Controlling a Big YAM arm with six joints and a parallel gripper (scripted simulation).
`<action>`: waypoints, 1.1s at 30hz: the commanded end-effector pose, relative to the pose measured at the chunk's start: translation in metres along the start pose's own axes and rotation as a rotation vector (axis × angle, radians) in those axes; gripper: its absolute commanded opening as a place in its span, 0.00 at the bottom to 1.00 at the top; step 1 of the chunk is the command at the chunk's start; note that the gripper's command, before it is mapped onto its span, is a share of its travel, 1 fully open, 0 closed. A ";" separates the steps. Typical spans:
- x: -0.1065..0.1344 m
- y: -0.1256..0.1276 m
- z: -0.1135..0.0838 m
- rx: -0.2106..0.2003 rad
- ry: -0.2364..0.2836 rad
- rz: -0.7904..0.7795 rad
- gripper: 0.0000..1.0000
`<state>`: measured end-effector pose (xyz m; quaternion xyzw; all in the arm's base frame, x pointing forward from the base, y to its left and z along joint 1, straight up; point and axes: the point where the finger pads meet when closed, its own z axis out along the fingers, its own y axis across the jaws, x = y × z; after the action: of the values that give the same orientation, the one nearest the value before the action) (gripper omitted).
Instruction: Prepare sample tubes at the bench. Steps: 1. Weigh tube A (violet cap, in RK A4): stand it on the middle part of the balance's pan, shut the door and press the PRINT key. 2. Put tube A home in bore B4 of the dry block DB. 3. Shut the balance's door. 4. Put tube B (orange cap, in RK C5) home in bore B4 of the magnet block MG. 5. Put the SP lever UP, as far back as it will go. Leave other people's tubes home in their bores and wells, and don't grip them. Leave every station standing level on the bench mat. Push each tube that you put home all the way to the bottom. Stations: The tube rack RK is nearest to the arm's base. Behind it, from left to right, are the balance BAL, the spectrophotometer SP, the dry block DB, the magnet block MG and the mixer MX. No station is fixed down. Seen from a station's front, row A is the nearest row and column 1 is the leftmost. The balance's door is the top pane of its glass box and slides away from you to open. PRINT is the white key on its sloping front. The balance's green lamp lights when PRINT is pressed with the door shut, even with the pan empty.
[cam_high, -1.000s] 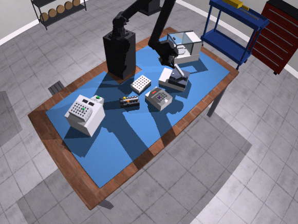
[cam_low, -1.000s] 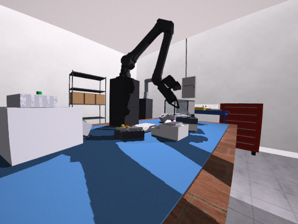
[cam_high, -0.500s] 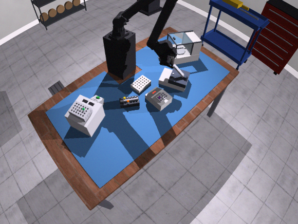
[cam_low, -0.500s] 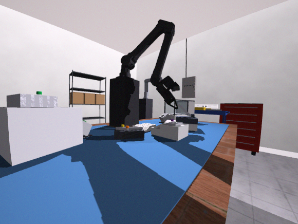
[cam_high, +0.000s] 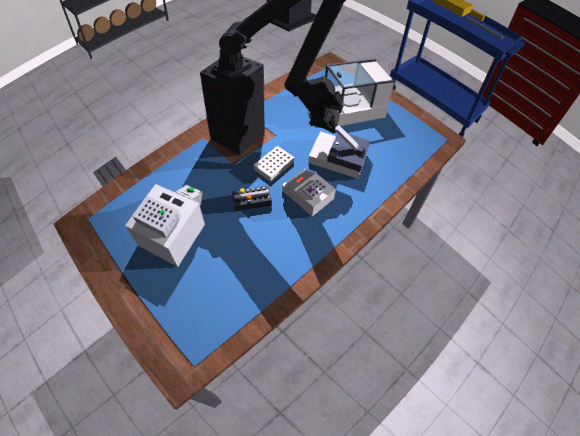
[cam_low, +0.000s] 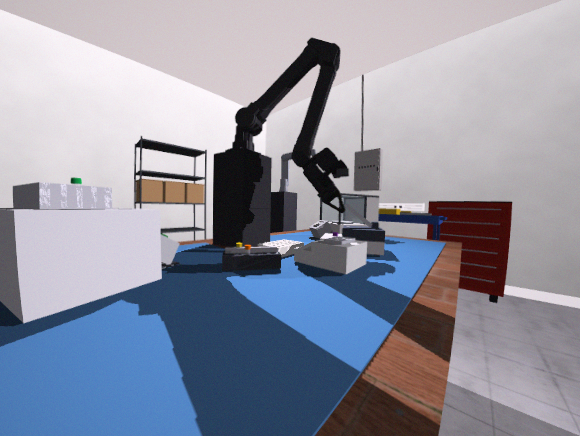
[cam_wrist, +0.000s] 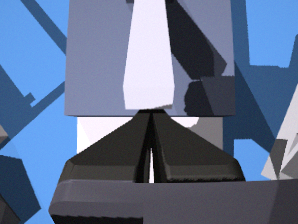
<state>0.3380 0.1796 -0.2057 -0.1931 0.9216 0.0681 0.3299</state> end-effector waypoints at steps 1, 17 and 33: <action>-0.012 -0.001 -0.006 0.001 -0.015 0.007 0.00; -0.004 0.001 -0.006 -0.001 -0.013 0.007 0.00; 0.002 0.002 -0.008 -0.001 0.000 0.004 0.00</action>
<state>0.3403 0.1814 -0.1959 -0.1920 0.9191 0.0704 0.3369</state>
